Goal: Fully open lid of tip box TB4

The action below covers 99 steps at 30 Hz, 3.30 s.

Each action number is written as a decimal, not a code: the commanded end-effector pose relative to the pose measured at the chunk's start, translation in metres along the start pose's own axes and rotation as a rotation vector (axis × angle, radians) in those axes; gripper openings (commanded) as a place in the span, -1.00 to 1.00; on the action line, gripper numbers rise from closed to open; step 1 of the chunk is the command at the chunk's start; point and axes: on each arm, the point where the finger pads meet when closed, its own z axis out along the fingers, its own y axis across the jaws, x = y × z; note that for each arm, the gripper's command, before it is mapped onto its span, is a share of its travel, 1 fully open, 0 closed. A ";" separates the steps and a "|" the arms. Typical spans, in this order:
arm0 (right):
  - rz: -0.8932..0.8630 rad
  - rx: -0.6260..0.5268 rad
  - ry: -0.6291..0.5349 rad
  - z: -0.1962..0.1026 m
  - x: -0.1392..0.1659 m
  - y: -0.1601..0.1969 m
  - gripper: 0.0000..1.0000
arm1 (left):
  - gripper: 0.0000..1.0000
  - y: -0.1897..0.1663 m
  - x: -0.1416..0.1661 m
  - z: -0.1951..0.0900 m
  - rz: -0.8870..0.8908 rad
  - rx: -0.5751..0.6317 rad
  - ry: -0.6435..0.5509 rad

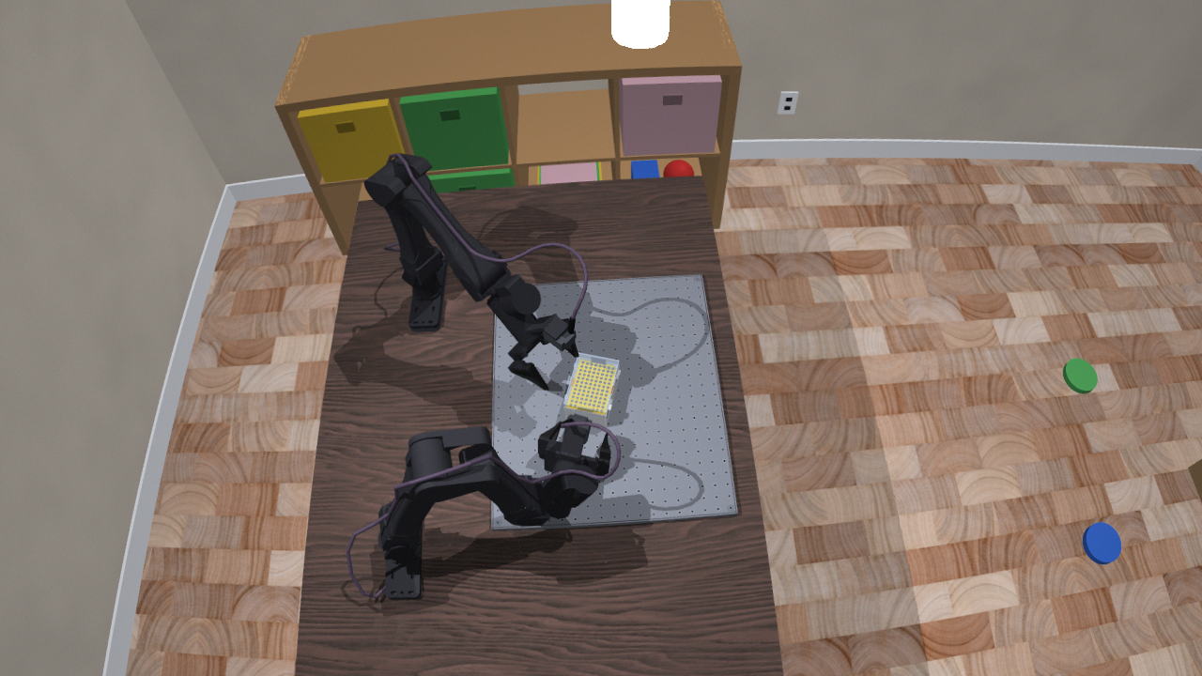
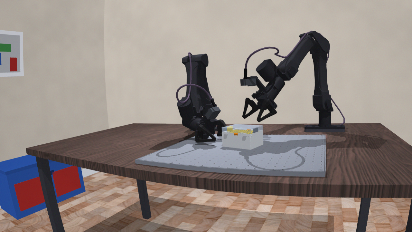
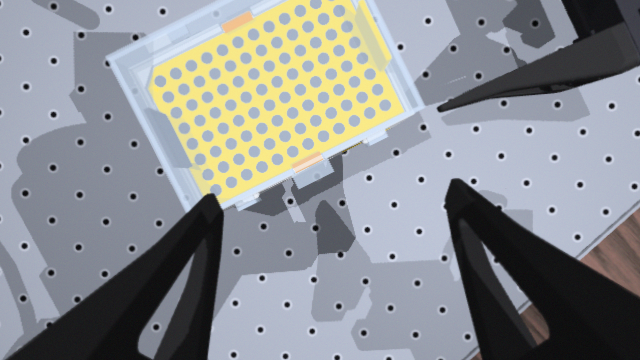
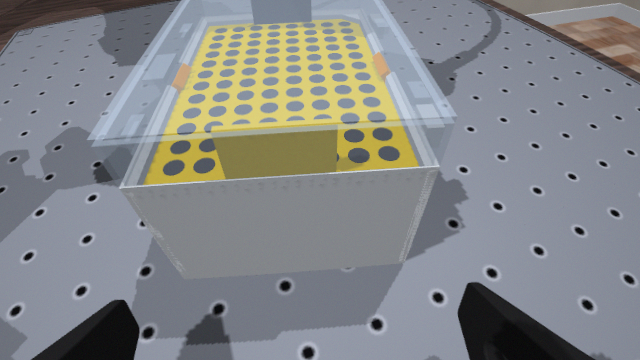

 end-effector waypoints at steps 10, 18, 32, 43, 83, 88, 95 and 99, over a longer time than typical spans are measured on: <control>-0.044 -0.015 -0.038 0.004 -0.016 0.002 1.00 | 1.00 0.000 -0.001 0.001 -0.017 -0.017 -0.021; -0.044 -0.007 -0.036 0.017 -0.020 0.002 1.00 | 1.00 0.000 -0.001 0.001 -0.017 -0.017 -0.021; -0.042 -0.007 -0.037 0.035 -0.020 0.002 1.00 | 1.00 0.000 -0.001 0.001 -0.017 -0.017 -0.021; -0.049 -0.013 -0.046 0.043 -0.025 0.004 1.00 | 1.00 0.000 -0.001 0.001 -0.017 -0.017 -0.021; -0.036 -0.012 -0.032 0.039 -0.018 0.005 0.67 | -0.15 0.044 -0.063 -0.001 -0.122 -0.221 -0.373; -0.036 -0.012 -0.032 0.039 -0.018 0.005 0.67 | -0.15 0.039 -0.063 -0.001 -0.167 -0.292 -0.510; -0.036 -0.012 -0.032 0.039 -0.018 0.005 0.67 | -0.15 0.031 -0.051 -0.006 -0.216 -0.341 -0.617; -0.036 -0.012 -0.032 0.039 -0.018 0.005 0.67 | -0.15 0.025 -0.040 -0.011 -0.239 -0.361 -0.665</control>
